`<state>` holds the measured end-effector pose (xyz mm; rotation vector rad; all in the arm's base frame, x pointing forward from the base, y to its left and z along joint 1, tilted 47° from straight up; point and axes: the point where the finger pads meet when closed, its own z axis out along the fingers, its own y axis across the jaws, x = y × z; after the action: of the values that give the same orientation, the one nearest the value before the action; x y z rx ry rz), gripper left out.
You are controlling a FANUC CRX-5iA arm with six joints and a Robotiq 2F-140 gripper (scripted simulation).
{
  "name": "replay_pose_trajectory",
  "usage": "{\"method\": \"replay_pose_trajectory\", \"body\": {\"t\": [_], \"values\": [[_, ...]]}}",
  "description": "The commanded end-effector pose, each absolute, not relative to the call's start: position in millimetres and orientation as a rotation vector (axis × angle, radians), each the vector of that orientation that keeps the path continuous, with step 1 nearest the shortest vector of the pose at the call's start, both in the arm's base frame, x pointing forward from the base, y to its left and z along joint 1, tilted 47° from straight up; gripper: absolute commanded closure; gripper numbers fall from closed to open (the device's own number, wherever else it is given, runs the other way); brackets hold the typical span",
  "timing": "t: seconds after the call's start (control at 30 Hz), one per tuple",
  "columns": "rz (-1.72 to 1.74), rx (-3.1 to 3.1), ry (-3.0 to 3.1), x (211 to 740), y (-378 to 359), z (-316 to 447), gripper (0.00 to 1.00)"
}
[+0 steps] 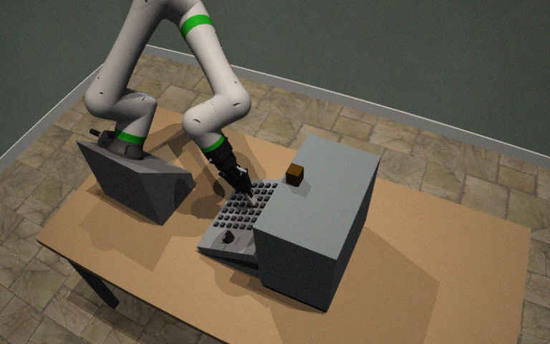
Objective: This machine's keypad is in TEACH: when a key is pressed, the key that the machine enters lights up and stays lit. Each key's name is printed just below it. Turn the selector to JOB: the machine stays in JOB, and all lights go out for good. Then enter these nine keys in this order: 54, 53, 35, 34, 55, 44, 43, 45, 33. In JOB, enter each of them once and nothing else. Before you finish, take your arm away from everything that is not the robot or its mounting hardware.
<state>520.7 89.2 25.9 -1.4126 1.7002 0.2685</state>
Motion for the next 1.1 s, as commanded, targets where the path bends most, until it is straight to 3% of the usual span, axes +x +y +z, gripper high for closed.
{"method": "replay_pose_trajectory", "body": {"t": [0.0, 1.07], "values": [[0.269, -1.413, 1.7, 518, 86, 29, 1.0], [0.269, -1.413, 1.7, 510, 75, 39, 1.0]]}}
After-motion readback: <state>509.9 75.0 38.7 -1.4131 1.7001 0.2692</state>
